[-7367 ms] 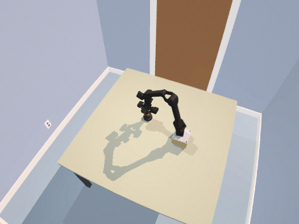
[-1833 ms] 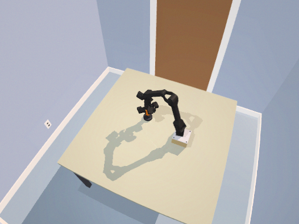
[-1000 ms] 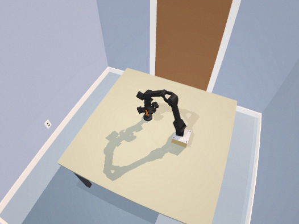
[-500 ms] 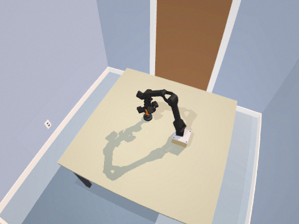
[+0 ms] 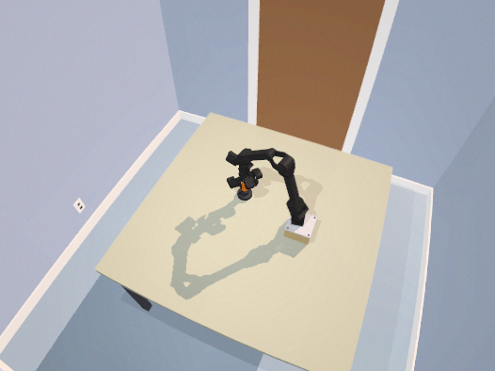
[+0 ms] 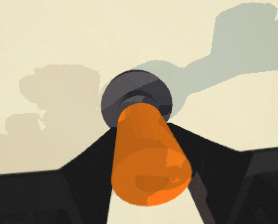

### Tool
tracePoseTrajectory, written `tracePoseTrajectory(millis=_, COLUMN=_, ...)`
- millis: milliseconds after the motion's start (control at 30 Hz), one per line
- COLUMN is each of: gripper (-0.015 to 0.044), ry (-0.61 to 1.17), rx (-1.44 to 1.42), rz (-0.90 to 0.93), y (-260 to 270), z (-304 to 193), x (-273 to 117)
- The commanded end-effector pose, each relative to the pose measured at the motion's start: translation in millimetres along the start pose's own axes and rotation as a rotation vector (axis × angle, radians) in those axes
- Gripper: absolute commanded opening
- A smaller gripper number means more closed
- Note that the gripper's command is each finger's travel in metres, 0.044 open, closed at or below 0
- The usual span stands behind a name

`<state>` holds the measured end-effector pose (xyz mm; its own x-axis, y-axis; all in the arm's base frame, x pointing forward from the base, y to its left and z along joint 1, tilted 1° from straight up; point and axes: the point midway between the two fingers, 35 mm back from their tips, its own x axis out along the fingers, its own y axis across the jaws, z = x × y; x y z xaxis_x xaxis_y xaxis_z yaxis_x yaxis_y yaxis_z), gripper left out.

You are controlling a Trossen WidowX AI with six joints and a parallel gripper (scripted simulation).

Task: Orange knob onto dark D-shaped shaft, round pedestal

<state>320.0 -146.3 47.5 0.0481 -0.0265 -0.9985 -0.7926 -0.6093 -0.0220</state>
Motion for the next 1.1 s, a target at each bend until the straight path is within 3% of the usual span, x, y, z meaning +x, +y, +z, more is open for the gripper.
tracePoseTrajectory(millis=0, gripper=0.0, ry=0.002, rx=-0.006, rz=0.0, y=0.3, z=-0.1, x=0.3)
tracePoseTrajectory(millis=1067, gripper=0.0, ry=0.002, rx=0.035, rz=0.0, y=0.3, z=-0.1, x=1.7)
